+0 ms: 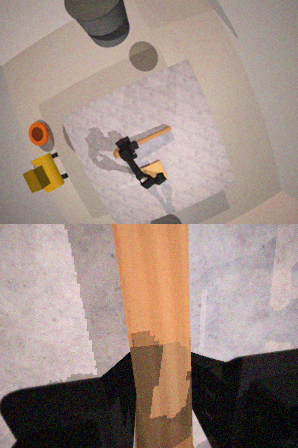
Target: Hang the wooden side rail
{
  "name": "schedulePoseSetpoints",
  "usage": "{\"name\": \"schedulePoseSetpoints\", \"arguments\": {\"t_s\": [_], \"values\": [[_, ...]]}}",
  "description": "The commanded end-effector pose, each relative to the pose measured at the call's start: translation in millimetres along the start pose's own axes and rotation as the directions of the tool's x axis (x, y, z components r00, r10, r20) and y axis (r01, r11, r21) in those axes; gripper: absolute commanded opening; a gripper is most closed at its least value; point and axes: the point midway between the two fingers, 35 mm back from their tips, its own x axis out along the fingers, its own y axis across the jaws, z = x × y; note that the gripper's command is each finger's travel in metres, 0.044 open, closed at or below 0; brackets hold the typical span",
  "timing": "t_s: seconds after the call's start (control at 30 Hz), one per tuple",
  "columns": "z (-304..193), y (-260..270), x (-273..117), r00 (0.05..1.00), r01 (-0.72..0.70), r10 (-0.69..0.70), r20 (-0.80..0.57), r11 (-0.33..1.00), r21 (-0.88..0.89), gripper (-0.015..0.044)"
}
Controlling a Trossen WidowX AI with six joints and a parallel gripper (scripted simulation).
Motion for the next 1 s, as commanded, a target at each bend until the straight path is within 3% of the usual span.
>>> {"name": "schedulePoseSetpoints", "arguments": {"t_s": [0.0,0.97], "values": [[-2.7,1.5,-2.5,1.0,-0.01,0.01,-0.005,1.0,0.001,0.0],[-4.5,0.1,0.3,1.0,-0.01,0.01,-0.005,1.0,0.001,0.0]]}}
